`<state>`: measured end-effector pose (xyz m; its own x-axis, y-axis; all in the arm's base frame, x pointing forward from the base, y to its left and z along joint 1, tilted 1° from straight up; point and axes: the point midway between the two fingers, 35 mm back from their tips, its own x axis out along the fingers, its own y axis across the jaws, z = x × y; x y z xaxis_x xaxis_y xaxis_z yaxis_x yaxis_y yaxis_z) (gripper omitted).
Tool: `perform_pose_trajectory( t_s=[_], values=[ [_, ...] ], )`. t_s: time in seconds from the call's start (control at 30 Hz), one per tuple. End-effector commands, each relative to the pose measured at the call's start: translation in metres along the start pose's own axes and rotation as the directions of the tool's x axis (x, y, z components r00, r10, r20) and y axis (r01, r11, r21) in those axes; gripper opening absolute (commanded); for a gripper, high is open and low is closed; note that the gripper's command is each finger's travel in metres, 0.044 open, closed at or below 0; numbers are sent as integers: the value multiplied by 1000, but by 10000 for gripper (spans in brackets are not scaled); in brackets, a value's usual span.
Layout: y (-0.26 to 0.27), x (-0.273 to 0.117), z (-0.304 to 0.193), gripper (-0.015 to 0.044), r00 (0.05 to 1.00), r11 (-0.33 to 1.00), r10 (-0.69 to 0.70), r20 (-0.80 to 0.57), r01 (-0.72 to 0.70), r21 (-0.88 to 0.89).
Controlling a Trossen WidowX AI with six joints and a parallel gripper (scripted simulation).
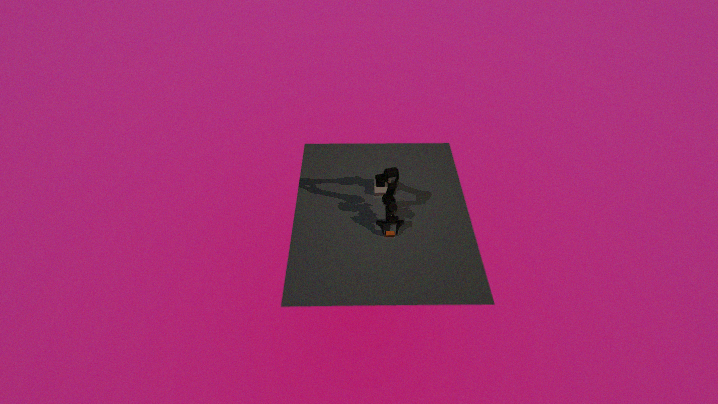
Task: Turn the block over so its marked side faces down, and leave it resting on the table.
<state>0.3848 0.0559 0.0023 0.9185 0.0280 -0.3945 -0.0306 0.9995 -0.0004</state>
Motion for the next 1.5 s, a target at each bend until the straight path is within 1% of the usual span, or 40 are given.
perform_pose_trajectory(
  t_s=[0.0, 1.0, 1.07, 1.23, 1.33, 1.47],
  values=[
    [-1, 0, 0, 440, 1000, 1000, -4, 0, 4, -4],
    [0, 0, 0, 440, 1000, 1000, -4, -6, 4, -4],
    [1, 5, 2, 440, 998, 1000, -3, -56, 3, -6],
    [3, 5, 18, 440, 971, 1000, -2, -239, 0, -7],
    [2, -7, 31, 440, 938, 1000, -3, -347, 1, -6],
    [0, -38, 49, 440, 878, 1000, -5, -479, 4, -3]
  ],
)
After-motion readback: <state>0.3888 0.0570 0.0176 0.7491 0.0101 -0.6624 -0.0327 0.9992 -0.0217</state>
